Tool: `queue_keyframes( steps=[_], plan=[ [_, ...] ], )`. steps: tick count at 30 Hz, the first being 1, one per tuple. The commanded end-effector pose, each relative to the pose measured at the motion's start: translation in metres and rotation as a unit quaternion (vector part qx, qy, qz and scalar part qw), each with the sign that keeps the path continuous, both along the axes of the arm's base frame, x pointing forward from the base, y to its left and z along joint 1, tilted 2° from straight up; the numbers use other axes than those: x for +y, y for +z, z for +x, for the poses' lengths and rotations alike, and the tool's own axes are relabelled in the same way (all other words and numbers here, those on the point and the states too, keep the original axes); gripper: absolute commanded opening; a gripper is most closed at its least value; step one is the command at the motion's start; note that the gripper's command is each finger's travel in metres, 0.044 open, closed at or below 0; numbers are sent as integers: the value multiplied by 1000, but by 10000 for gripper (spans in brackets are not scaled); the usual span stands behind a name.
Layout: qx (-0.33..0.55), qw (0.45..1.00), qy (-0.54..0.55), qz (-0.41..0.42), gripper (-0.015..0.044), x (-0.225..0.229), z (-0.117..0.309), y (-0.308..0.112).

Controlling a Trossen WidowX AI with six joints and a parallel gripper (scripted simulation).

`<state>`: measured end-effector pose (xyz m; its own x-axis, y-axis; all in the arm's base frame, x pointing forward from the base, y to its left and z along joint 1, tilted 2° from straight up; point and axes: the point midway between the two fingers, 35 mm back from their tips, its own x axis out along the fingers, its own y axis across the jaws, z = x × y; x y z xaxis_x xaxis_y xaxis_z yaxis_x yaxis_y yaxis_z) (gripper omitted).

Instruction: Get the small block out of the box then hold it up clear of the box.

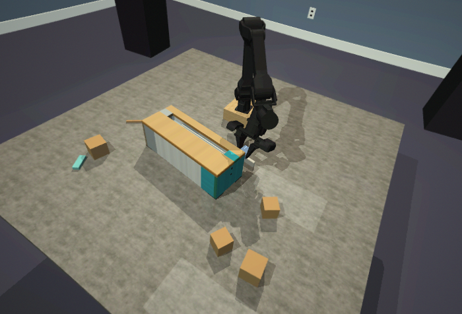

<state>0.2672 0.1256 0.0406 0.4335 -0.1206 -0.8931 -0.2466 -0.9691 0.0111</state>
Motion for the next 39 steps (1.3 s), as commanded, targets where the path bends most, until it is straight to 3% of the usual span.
queue_keyframes(
  steps=[1, 26, 39],
  plan=[
    [3, 1000, 6, 0, 0, -1, -2, 7],
    [-28, 946, 322, -11, 0, -14, -33, 101],
    [-31, 943, 330, -12, 0, -14, -34, 104]
  ],
)
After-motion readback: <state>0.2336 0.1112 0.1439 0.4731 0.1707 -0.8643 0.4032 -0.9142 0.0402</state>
